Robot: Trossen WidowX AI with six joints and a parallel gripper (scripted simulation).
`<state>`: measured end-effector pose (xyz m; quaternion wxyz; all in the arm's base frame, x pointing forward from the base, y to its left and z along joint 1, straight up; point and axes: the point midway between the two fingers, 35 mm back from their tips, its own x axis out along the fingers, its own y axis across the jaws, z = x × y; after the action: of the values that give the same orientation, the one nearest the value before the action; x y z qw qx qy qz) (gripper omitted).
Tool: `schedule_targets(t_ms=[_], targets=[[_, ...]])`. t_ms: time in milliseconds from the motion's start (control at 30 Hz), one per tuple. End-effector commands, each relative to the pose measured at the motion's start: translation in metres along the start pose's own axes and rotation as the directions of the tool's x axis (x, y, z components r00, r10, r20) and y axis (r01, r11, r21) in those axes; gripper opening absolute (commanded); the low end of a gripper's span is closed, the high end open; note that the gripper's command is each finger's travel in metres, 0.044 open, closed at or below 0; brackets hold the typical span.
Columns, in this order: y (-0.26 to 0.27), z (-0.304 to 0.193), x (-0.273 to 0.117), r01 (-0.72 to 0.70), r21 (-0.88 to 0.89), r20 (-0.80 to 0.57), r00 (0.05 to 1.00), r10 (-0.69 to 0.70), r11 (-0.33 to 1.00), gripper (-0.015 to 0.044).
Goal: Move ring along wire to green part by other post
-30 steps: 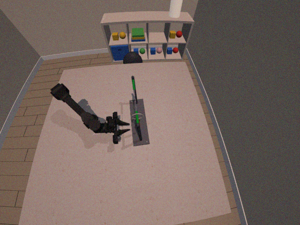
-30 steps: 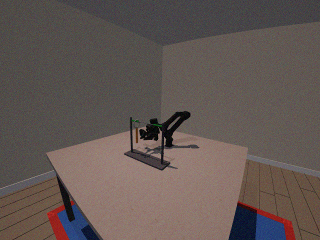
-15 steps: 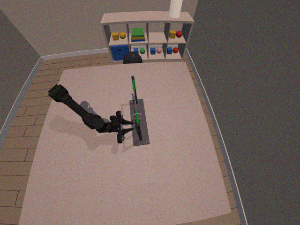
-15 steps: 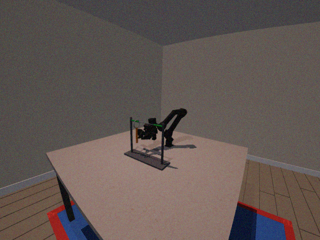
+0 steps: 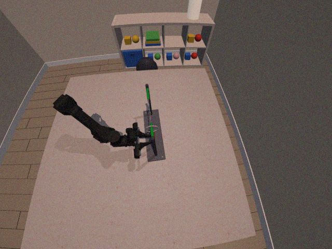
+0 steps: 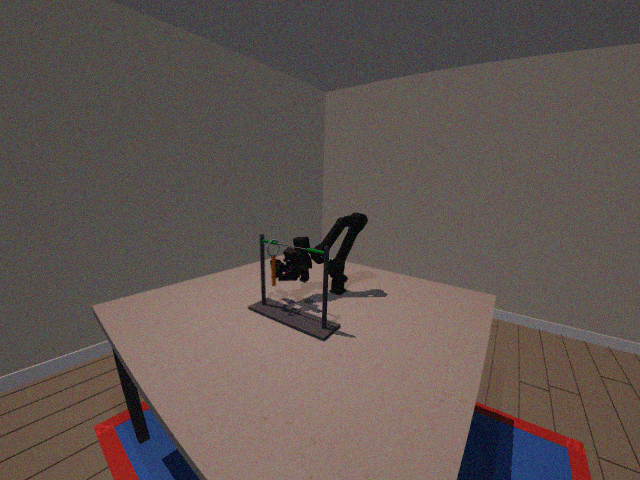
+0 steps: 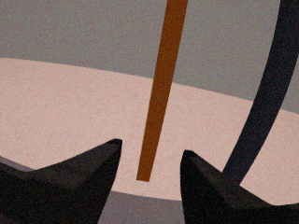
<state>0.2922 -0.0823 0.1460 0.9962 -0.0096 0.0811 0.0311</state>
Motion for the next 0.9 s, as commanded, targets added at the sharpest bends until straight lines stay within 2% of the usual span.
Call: schedule_targets(t_ms=[0,867], targets=[[-0.001,0.000,0.006,0.001,0.004,0.000,1.000,-0.001,1.000,0.0160],[0.002,-0.003,0.046,0.001,0.005,0.005,1.000,-0.001,1.000,0.0160]])
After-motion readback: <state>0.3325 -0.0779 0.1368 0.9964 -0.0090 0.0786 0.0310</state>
